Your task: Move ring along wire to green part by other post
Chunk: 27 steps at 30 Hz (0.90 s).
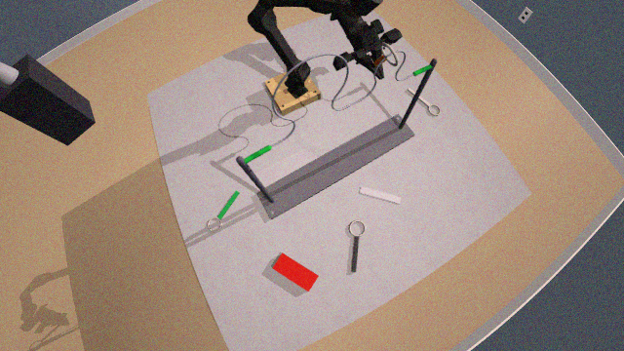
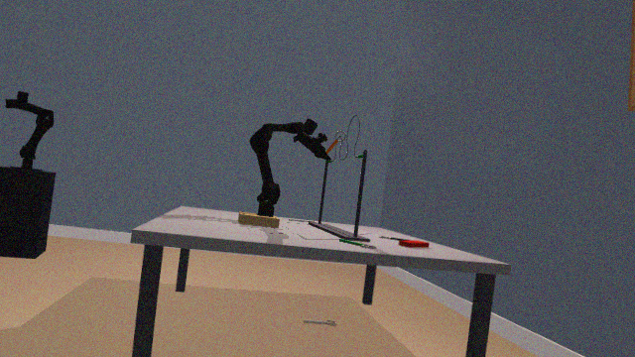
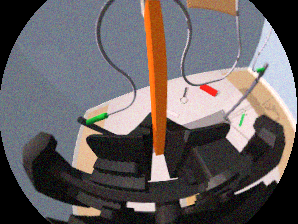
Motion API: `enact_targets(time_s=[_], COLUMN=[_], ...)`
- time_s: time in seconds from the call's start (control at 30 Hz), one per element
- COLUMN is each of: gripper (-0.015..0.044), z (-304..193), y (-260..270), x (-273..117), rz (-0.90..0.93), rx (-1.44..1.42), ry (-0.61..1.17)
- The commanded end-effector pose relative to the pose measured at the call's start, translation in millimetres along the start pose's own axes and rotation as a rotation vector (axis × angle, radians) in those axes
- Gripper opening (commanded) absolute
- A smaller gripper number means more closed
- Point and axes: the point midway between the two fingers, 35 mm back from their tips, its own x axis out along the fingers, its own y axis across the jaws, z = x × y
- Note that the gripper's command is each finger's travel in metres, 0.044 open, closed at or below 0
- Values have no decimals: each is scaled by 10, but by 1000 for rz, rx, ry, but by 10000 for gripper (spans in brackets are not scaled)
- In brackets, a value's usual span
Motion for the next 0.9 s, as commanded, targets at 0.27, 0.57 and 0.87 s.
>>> enact_targets(time_s=[0.27,0.57,0.87], gripper=[-150,-150,-150], z=[14,55,122], y=[-181,-304,-428], x=[19,12,-10], rz=[-135,-228,-329], rx=[-240,-404,-583], ry=[-28,-49,-73])
